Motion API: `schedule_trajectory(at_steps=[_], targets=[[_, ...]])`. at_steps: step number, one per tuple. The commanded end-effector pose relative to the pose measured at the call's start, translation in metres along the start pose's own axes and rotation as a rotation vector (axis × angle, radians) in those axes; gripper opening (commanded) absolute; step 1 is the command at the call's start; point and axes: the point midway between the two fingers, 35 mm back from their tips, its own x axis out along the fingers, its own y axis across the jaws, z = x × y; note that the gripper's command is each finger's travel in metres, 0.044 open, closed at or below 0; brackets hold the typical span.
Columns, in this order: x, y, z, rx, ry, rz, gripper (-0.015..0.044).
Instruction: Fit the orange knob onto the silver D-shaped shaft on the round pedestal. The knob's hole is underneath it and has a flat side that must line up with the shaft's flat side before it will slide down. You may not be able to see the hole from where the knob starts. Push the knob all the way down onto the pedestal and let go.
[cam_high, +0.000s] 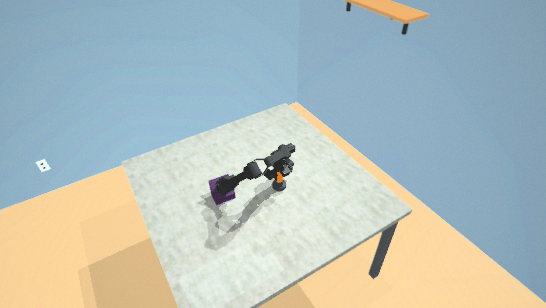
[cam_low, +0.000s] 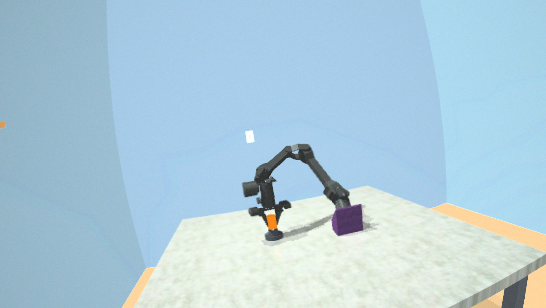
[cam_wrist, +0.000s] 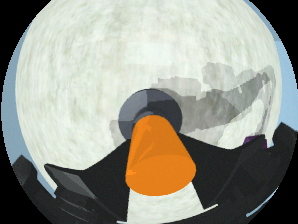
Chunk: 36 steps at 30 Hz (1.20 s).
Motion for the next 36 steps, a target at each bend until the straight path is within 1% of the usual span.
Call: schedule_trajectory(at_steps=[1, 8, 16, 32, 33, 36], targets=[[0.0037, -0.0006, 0.0012, -0.007, -0.003, -0.002, 0.0000], [0.0079, -0.0006, 0.0014, -0.052, -0.003, -0.002, 0.0000], [0.0059, -0.0003, 0.0003, -0.041, 0.002, 0.000, 0.0000], [0.0059, -0.0003, 0.0003, -0.041, 0.002, 0.000, 0.0420], [0.0059, -0.0003, 0.0003, -0.041, 0.002, 0.000, 0.0440], [0.0059, -0.0003, 0.0003, -0.041, 0.002, 0.000, 0.0440]])
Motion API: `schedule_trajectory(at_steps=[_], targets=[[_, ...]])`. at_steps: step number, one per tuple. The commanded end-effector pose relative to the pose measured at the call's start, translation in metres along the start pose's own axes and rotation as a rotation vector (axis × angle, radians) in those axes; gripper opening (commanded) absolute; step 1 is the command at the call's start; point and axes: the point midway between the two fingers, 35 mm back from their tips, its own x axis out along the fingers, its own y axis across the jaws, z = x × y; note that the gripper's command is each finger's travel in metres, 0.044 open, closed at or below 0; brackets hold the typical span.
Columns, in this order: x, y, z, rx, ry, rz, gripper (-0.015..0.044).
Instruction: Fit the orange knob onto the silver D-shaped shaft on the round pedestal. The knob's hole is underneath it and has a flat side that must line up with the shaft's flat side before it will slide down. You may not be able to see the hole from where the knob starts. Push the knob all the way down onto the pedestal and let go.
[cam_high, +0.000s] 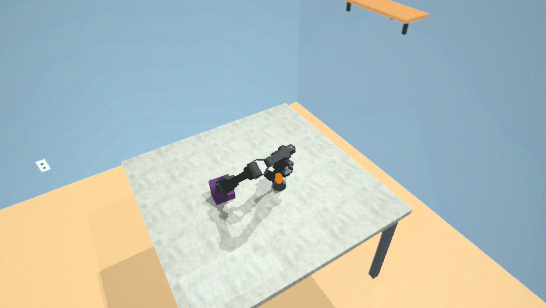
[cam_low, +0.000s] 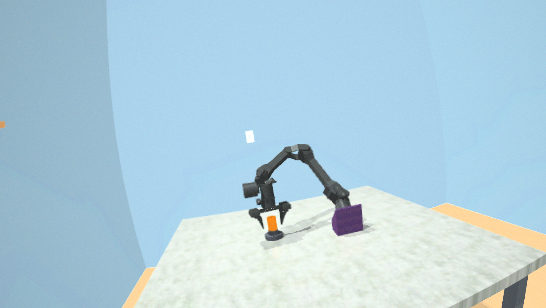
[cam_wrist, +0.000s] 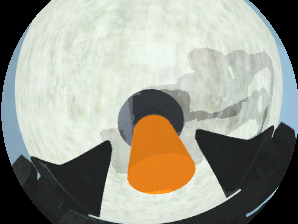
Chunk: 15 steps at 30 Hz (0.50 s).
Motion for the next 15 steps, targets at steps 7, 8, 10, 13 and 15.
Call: schedule_trajectory(at_steps=[7, 8, 10, 13, 15], targets=[[-0.039, 0.004, -0.001, 0.001, 0.005, 0.001, 0.0440], [-0.054, 0.004, -0.001, 0.000, 0.005, 0.001, 0.0440], [-0.084, 0.002, -0.001, -0.001, 0.004, 0.000, 0.0440], [-0.094, 0.000, -0.001, -0.001, 0.003, 0.000, 0.0440], [-0.094, 0.005, 0.000, -0.001, 0.003, 0.000, 0.0440]])
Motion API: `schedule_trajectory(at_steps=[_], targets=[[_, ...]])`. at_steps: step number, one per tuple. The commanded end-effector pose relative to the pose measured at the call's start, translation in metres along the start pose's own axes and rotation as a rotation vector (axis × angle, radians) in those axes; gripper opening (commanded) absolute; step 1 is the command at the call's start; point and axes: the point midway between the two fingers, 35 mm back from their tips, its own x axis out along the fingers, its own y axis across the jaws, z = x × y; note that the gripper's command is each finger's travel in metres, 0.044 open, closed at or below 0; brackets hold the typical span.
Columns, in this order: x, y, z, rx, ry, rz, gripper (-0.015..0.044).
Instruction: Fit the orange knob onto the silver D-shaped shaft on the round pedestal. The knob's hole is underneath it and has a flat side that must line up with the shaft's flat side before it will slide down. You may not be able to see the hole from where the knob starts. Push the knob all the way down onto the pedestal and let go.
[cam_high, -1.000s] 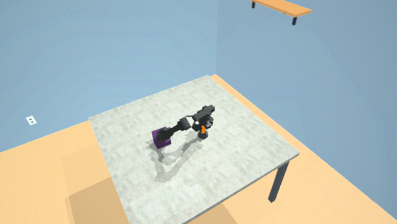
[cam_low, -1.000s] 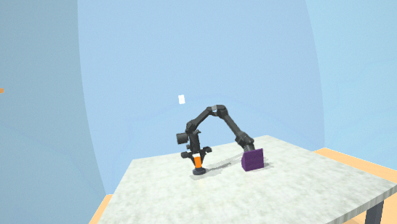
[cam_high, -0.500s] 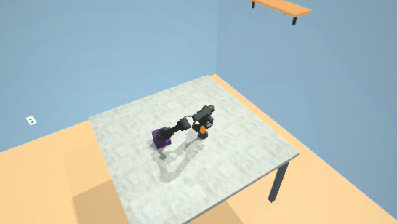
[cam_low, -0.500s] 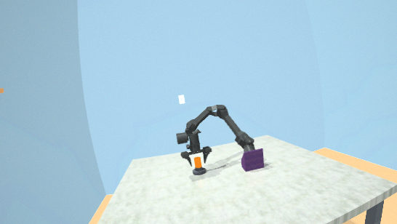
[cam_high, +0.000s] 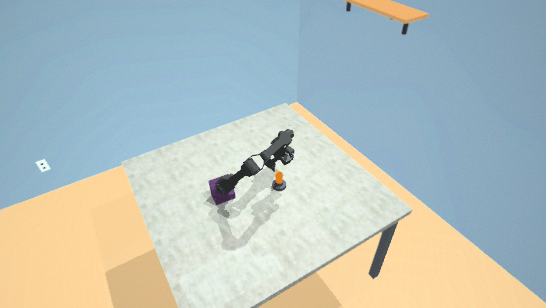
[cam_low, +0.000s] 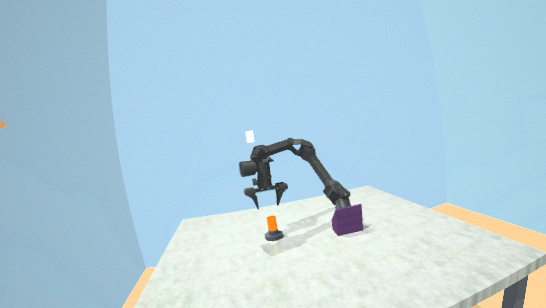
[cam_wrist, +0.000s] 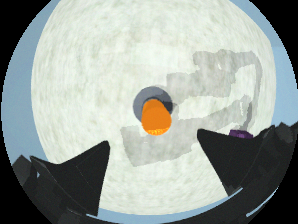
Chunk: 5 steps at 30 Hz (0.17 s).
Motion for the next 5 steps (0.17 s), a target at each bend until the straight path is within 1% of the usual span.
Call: schedule_trajectory(at_steps=[1, 5], targets=[[-0.0010, 0.0003, 0.0006, 0.002, 0.005, -0.028, 0.0440], [-0.0010, 0.0003, 0.0006, 0.002, 0.005, -0.028, 0.0440]])
